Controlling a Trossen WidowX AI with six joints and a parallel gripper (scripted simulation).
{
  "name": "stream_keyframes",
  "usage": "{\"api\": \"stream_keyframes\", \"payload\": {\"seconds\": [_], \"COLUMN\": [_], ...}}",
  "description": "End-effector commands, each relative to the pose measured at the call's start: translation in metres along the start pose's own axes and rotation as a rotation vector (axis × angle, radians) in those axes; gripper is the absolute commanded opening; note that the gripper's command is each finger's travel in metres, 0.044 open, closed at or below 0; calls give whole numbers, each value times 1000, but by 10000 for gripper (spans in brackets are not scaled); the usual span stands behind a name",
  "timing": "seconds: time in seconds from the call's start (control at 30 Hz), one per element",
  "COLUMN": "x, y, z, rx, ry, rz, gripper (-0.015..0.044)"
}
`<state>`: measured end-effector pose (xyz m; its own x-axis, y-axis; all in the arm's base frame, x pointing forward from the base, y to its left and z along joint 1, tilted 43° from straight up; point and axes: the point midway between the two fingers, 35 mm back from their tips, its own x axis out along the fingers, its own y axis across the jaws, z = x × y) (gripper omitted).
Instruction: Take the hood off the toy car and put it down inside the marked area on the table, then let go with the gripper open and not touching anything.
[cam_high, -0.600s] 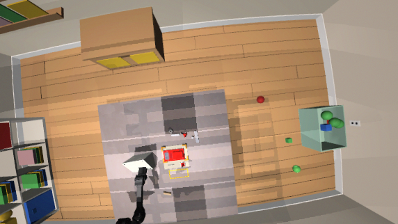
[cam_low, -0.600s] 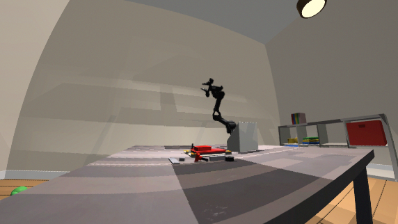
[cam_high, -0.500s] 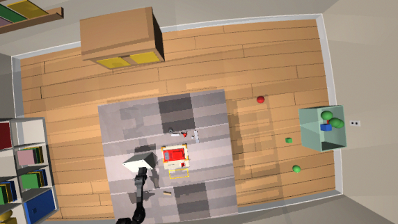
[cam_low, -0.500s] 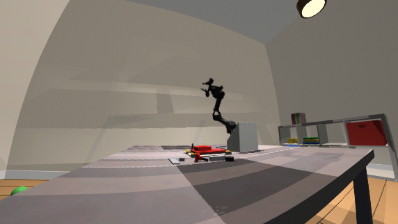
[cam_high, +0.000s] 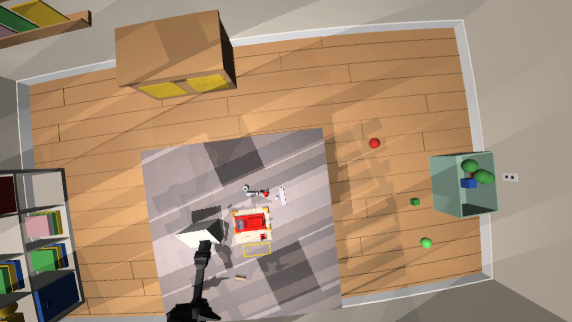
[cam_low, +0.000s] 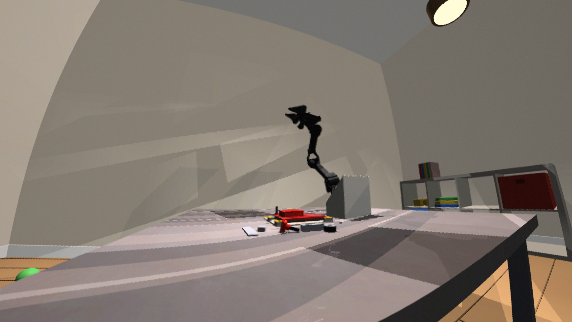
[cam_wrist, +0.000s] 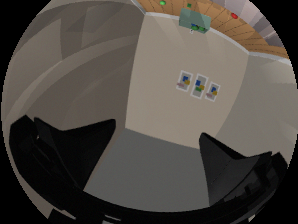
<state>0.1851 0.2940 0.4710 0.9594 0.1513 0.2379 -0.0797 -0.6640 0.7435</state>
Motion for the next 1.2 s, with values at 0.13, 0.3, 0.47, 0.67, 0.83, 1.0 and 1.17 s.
{"api": "stream_keyframes", "payload": {"seconds": [0.13, 0.3, 0.47, 0.67, 0.83, 1.0, 1.17], "x": [39, 63, 82, 97, 100, 94, 75], "y": [-72, -115, -156, -199, -226, -243, -256], "z": [19, 49, 89, 151, 210, 272, 331], "rx": [-513, -799, -1086, -1417, -1659, -1861, -2007], "ry": [-19, -49, -78, -104, -114, -106, -64], "rz": [-100, -195, -330, -544, -765, -1026, -1328], "gripper": [440, 440, 440, 440, 440, 440, 440]}}
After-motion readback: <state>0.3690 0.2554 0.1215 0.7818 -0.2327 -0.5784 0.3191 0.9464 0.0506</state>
